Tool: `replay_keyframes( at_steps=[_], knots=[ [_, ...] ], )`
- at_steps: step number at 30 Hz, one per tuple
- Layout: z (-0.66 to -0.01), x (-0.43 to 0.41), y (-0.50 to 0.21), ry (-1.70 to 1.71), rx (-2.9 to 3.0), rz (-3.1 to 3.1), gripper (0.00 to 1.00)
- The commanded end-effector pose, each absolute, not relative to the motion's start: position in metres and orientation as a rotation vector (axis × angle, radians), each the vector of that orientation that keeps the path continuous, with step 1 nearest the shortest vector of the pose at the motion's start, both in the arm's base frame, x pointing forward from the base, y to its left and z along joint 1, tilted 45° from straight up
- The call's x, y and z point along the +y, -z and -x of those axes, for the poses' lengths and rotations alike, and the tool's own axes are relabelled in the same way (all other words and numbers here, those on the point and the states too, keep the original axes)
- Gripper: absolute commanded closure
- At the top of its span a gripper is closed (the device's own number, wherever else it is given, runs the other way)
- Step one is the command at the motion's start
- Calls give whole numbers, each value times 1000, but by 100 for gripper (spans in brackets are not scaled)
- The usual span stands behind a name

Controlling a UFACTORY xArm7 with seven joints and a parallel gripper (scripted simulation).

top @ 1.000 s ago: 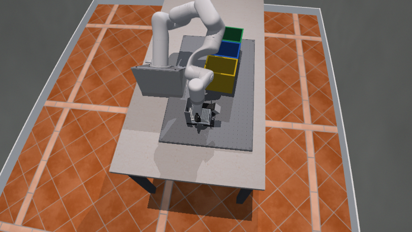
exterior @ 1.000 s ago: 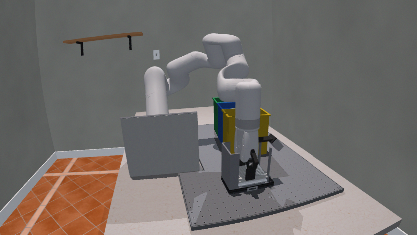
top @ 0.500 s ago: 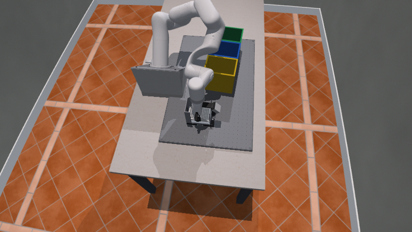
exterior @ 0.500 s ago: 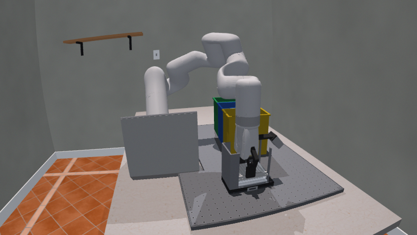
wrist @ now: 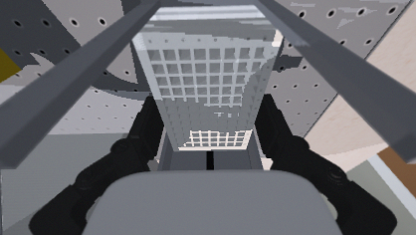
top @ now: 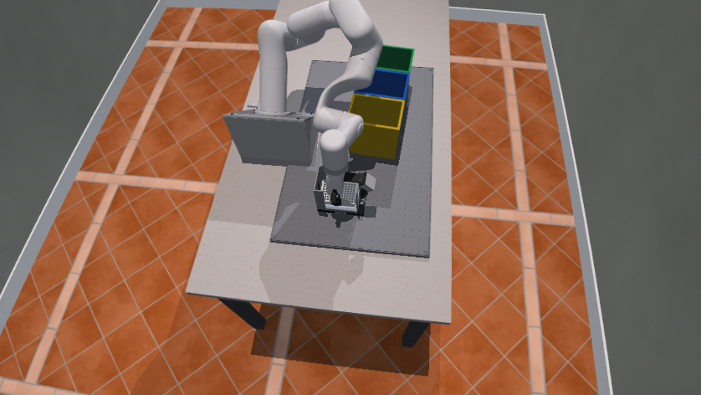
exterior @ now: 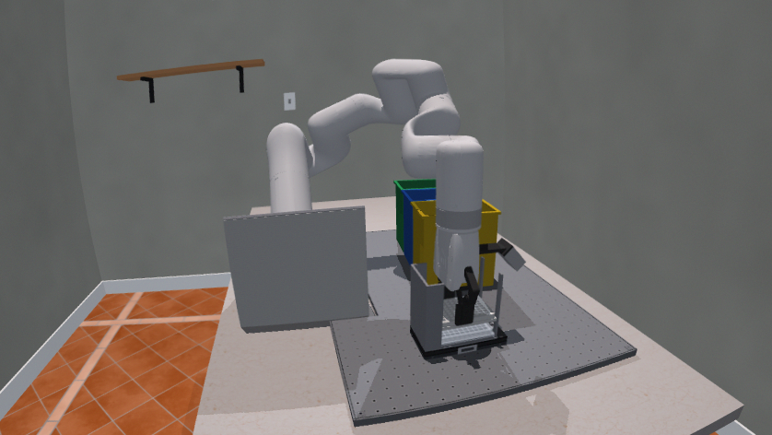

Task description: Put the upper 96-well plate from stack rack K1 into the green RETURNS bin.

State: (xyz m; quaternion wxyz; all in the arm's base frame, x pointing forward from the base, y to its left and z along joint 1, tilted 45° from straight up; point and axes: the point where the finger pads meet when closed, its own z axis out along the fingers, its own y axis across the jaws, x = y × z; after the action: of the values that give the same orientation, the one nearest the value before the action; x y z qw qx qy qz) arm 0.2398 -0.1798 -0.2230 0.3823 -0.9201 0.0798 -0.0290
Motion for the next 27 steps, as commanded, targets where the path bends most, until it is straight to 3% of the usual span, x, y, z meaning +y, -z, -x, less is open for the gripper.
replay_keyframes(
  at_steps=[1, 27],
  knots=[
    [-240, -183, 222, 76, 205, 2351, 100],
    [-236, -204, 200, 76, 205, 2351, 100]
  ],
)
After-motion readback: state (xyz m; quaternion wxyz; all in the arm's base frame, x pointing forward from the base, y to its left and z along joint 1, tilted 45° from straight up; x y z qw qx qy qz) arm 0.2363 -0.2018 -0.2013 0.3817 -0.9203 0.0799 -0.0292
